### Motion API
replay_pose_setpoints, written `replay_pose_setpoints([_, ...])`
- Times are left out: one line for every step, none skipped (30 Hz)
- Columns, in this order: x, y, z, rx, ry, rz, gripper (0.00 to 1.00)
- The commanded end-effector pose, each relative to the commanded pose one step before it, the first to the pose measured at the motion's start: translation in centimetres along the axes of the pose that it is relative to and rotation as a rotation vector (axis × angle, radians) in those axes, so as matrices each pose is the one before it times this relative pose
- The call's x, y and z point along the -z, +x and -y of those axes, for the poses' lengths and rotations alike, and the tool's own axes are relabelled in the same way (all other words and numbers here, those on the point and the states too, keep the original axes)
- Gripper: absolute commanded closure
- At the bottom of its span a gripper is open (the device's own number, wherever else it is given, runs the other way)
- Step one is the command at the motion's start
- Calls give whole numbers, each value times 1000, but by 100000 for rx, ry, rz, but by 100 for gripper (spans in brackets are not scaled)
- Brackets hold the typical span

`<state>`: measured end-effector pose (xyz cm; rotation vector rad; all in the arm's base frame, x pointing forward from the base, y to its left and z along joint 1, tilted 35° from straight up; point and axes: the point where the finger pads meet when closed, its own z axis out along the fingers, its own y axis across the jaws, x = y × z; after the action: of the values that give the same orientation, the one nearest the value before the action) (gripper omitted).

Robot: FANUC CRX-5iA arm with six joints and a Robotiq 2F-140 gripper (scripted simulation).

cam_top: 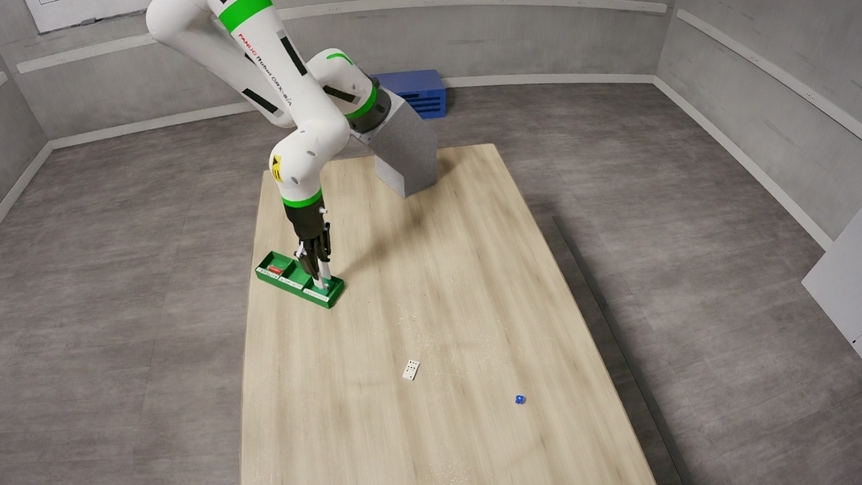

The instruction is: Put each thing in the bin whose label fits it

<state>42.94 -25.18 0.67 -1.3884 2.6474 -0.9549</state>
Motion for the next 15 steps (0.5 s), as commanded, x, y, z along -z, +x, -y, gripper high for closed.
replay_pose_setpoints([478, -5, 16, 9, -58, -14, 74])
replay_pose_setpoints([133, 0, 0, 0, 0, 0, 74])
replay_pose_setpoints([133, 0, 0, 0, 0, 0, 74])
replay_pose_setpoints([133, 0, 0, 0, 0, 0, 74])
replay_pose_setpoints([133, 0, 0, 0, 0, 0, 74])
replay_pose_setpoints([133, 0, 0, 0, 0, 0, 74])
replay_pose_setpoints([133, 0, 0, 0, 0, 0, 74])
replay_pose_setpoints([133, 0, 0, 0, 0, 0, 74])
replay_pose_setpoints([133, 0, 0, 0, 0, 0, 74])
replay_pose_setpoints([500, 0, 0, 0, 0, 0, 74])
replay_pose_setpoints([140, 0, 0, 0, 0, 0, 74])
replay_pose_setpoints([0, 0, 0, 0, 0, 0, 74])
replay_pose_setpoints([0, 0, 0, 0, 0, 0, 74])
replay_pose_setpoints([0, 0, 0, 0, 0, 0, 74])
replay_pose_setpoints([0, -43, -24, 0, 0, 0, 74])
